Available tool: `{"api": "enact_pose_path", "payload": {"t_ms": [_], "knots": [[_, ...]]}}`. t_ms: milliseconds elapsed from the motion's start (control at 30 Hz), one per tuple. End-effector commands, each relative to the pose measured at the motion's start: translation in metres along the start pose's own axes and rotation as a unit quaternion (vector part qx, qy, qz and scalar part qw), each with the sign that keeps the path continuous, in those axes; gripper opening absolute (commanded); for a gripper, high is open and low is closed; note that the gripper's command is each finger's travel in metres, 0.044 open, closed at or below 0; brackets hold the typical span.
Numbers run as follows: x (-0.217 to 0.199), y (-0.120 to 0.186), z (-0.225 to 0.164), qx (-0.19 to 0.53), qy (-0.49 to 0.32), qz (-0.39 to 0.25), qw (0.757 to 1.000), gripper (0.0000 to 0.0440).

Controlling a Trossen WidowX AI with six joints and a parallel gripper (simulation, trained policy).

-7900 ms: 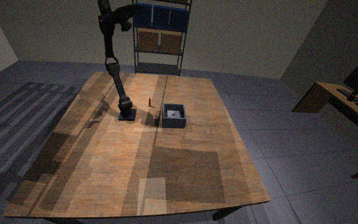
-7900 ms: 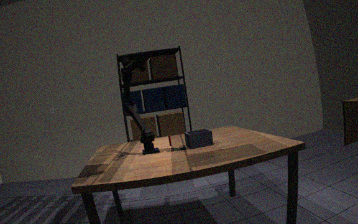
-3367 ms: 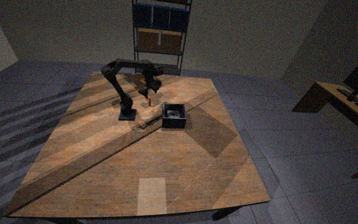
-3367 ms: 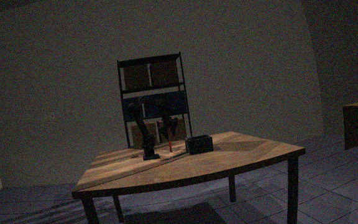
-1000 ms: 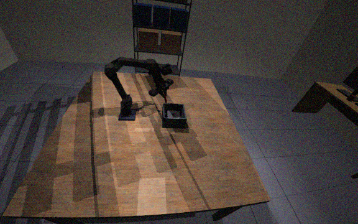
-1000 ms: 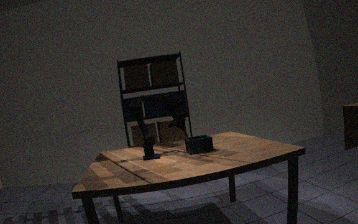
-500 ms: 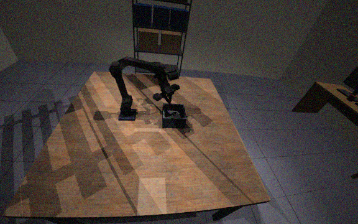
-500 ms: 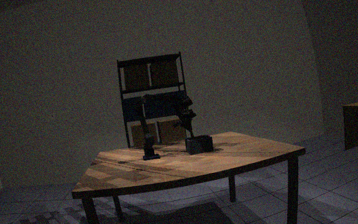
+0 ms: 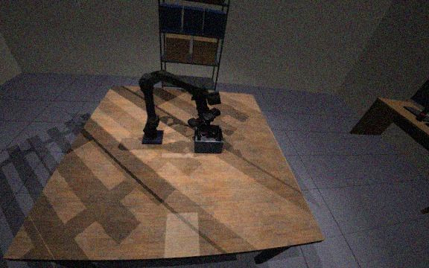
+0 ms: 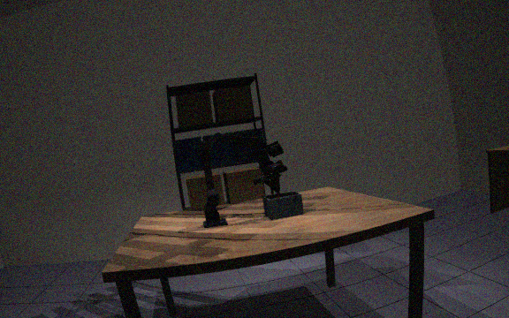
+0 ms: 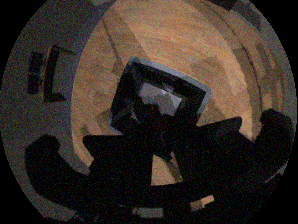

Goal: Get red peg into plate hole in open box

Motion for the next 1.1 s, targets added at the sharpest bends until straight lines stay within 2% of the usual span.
{"api": "enact_pose_path", "payload": {"t_ms": [0, 100, 267, 433, 1067], "knots": [[0.004, -0.011, 0.004, 0.009, 0.003, -0.004, 1.0, 0.0012], [0.005, -0.022, 0.006, 0.017, 0.008, -0.013, 1.0, 0.0043], [0.006, -0.039, 0.01, 0.028, 0.023, -0.032, 0.999, 0.016], [0.013, -0.044, 0.019, 0.025, 0.029, -0.036, 0.999, 0.0176], [0.026, -0.049, 0.057, 0.026, 0.045, -0.038, 0.998, 0.0165]]}}
Point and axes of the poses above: the point midway between the two fingers, 35 mm back from their tips, its own y axis back along the fingers, its own x axis across the jaws, z = x × y, the point moved 6 cm from there along y, back along the fingers, and after that the axes turned 1 degree about -y, right-handed, at the moved point
